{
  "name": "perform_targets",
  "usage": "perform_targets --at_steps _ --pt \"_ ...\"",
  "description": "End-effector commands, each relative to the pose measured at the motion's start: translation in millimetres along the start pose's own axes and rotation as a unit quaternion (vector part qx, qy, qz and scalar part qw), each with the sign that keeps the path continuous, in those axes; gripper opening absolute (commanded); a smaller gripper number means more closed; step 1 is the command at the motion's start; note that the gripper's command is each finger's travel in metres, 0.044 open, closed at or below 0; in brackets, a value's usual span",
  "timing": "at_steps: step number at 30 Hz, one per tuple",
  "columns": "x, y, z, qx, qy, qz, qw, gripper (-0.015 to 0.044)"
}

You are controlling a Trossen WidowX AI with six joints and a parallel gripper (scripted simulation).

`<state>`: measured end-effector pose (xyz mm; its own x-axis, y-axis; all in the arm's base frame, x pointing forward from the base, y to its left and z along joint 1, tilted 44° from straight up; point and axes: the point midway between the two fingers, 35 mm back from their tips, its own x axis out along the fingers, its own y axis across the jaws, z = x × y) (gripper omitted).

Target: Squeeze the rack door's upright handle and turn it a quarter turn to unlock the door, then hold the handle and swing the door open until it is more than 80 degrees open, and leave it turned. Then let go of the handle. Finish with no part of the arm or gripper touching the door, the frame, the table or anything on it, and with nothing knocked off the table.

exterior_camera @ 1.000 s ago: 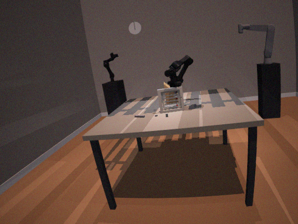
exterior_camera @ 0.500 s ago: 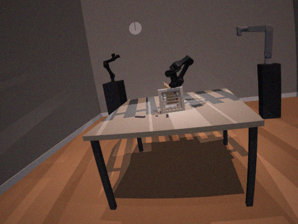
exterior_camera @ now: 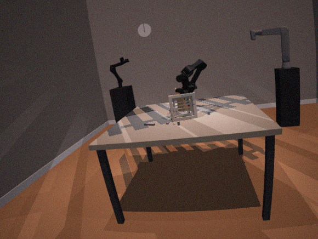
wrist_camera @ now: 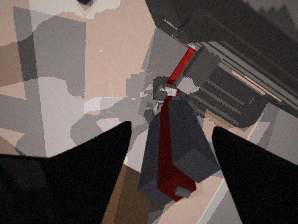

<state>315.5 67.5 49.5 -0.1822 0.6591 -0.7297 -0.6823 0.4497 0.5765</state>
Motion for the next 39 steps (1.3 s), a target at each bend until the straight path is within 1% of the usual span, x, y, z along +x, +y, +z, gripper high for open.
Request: perform_targets --at_steps 1,5,10,14,19,24,29,39 --pt "0.0 -0.3 0.0 0.101 0.0 -0.001 0.995 0.0288" --pt "0.0 -0.2 0.0 0.199 0.0 -0.001 0.98 0.0288" --pt "0.0 -0.2 0.0 0.319 0.0 -0.001 0.948 0.0288" --pt "0.0 -0.1 0.0 0.411 0.0 -0.001 0.912 0.0288" --pt "0.0 -0.1 0.0 0.52 0.0 0.0 0.854 0.0288" --pt "0.0 0.0 0.1 0.622 0.0 0.0 0.783 0.0288" --pt "0.1 0.0 0.1 0.714 0.0 0.0 0.7 0.0288" --pt "0.1 0.1 0.1 0.864 0.0 0.0 0.504 0.0288"
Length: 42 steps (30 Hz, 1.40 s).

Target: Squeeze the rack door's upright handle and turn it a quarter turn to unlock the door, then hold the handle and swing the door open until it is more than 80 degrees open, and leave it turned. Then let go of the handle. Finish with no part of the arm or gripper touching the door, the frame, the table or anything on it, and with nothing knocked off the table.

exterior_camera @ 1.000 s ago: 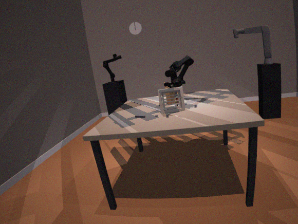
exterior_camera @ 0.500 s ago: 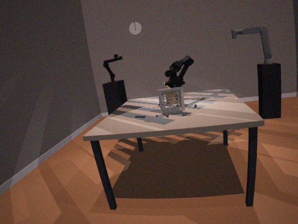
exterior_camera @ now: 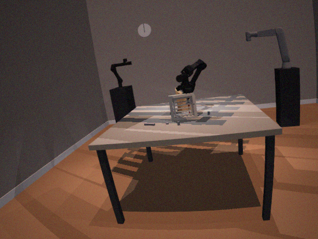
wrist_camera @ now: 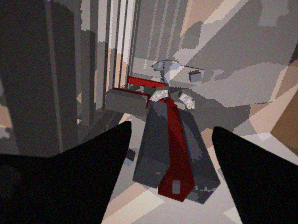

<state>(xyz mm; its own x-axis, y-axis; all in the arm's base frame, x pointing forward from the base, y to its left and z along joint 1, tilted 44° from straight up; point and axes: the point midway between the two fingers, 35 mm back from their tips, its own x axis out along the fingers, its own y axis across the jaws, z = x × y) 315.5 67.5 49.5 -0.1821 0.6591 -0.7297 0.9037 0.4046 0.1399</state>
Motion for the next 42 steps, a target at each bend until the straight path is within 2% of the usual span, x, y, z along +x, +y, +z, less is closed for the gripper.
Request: perform_targets --at_steps 1,4,10,17,30,42 --pt "0.1 0.0 -0.1 0.101 0.0 0.0 0.995 0.0288" --pt "0.1 0.0 -0.1 0.158 0.0 0.0 0.987 0.0288" --pt "0.1 0.0 -0.1 0.162 0.0 0.0 0.987 0.0288" --pt "0.1 0.0 -0.1 0.162 0.0 0.0 0.987 0.0105" --pt "0.1 0.0 -0.1 0.162 0.0 0.0 0.987 0.0018" --pt "0.1 -5.6 2.0 0.09 0.0 0.0 0.996 0.0016"
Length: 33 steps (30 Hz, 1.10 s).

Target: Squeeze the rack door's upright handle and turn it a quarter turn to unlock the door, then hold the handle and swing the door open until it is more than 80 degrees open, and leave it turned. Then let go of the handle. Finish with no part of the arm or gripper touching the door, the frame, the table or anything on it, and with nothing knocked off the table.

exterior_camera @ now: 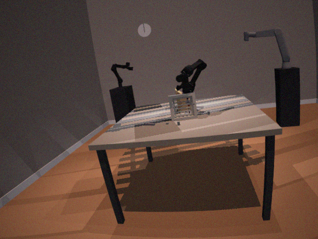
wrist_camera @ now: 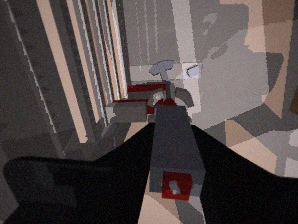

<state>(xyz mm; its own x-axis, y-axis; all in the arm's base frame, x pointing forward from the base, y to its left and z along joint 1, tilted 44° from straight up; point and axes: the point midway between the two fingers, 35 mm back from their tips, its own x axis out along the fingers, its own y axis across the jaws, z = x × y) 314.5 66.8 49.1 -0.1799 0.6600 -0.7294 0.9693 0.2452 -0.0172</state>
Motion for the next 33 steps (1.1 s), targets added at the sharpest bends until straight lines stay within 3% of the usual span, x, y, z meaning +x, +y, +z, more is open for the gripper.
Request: perform_targets --at_steps 1,33 --pt "0 -4 3 -0.036 0.0 -0.001 0.999 0.0016" --pt "0 -39 33 -0.306 -0.001 -0.002 0.952 0.0016"
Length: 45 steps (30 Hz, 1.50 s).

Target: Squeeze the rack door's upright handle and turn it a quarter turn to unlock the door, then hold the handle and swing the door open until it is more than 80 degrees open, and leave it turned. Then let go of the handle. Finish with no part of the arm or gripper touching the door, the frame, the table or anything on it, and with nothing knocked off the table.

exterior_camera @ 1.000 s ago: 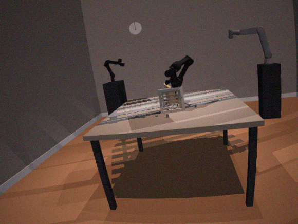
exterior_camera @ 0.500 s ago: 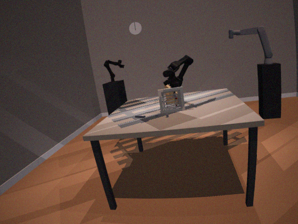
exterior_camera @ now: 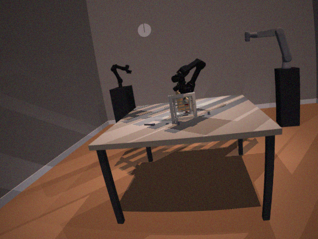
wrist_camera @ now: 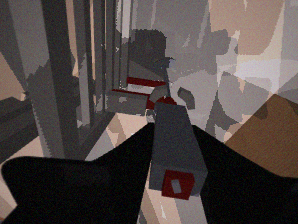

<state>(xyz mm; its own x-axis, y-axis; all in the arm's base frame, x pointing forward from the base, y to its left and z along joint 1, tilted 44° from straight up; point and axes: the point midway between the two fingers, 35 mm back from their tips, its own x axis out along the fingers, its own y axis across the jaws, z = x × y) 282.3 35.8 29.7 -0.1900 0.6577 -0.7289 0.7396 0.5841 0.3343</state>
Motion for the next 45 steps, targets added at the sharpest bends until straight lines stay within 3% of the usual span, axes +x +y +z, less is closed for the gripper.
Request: perform_targets --at_steps 1,45 --pt "0 -4 3 -0.046 -0.003 0.002 0.999 0.0016" --pt "0 -77 56 -0.367 -0.005 -0.001 0.93 0.0016"
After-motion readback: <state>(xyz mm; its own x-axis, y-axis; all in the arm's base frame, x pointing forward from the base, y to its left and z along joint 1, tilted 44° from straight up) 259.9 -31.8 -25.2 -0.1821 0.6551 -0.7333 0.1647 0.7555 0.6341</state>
